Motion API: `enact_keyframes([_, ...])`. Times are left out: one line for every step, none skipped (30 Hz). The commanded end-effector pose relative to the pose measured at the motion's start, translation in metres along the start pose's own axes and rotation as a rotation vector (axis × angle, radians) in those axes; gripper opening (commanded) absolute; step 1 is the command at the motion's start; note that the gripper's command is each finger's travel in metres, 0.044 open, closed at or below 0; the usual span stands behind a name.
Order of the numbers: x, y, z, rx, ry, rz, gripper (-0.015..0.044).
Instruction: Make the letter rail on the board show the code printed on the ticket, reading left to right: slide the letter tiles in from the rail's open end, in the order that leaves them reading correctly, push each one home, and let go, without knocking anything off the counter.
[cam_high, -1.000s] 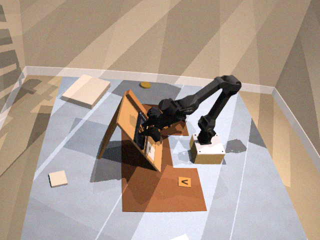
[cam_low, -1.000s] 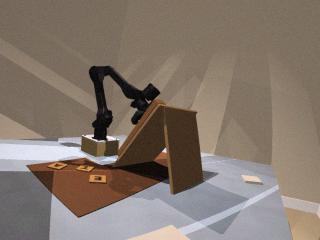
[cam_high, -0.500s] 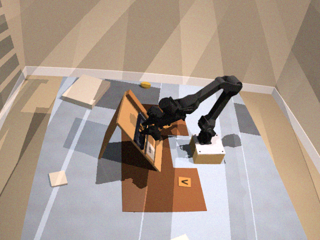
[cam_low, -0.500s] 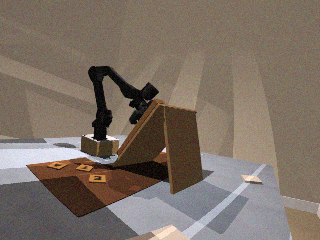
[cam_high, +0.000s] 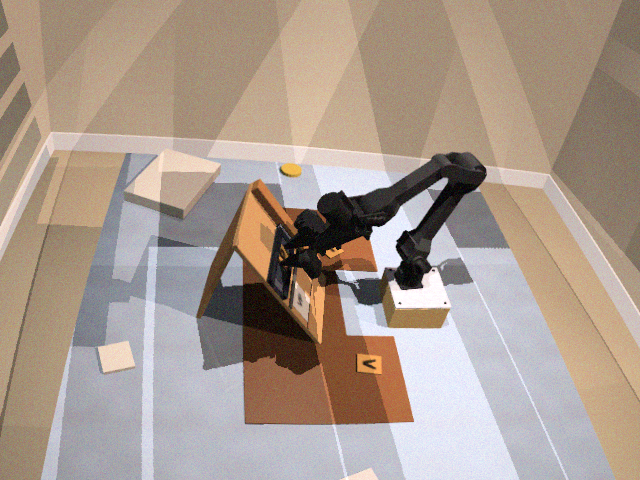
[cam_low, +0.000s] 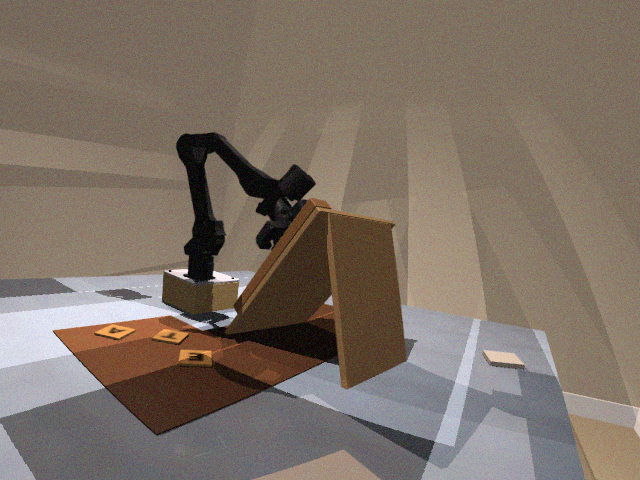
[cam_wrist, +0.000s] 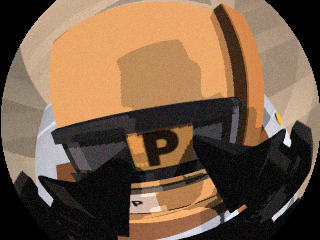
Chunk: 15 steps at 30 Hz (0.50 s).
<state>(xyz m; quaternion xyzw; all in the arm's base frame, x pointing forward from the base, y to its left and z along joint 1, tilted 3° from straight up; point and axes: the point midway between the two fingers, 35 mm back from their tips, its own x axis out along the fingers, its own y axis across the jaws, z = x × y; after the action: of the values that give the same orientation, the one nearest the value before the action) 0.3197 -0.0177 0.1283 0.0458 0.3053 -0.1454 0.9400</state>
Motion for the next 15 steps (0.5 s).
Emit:
enact_keyframes([-0.0001,-0.0023,0.0007,-0.004,-0.002,0.003,0.0])
enact_keyframes([-0.0001,-0.0028,0.0007,-0.004,-0.003,0.003,0.0])
enact_keyframes([-0.0001,-0.0033,0.0007,-0.004,-0.003,0.003,0.0])
enact_keyframes([0.0,-0.0038,0.0007,-0.004,-0.003,0.003,0.0])
enact_keyframes([0.0,-0.0044,0.0007,-0.004,-0.003,0.003,0.0])
enact_keyframes([0.0,-0.0049,0.0007,-0.004,-0.003,0.003,0.0])
enact_keyframes([0.0,-0.0055,0.0007,-0.004,-0.003,0.003,0.0])
enact_keyframes([0.0,-0.006,0.0007,-0.004,-0.003,0.003,0.0])
enact_keyframes([0.0,-0.0065,0.0007,-0.004,-0.003,0.003,0.0])
enact_keyframes([0.0,-0.007,0.0007,-0.004,-0.003,0.003,0.0])
enact_keyframes([0.0,-0.0075,0.0007,-0.004,-0.003,0.003,0.0])
enact_keyframes([0.0,-0.0081,0.0007,-0.004,-0.003,0.003,0.0])
enact_keyframes([0.0,-0.0086,0.0007,-0.004,-0.003,0.003,0.0])
enact_keyframes([0.0,-0.0091,0.0007,-0.004,-0.003,0.002,0.0])
enact_keyframes([0.0,-0.0096,0.0007,-0.004,-0.003,0.002,0.0])
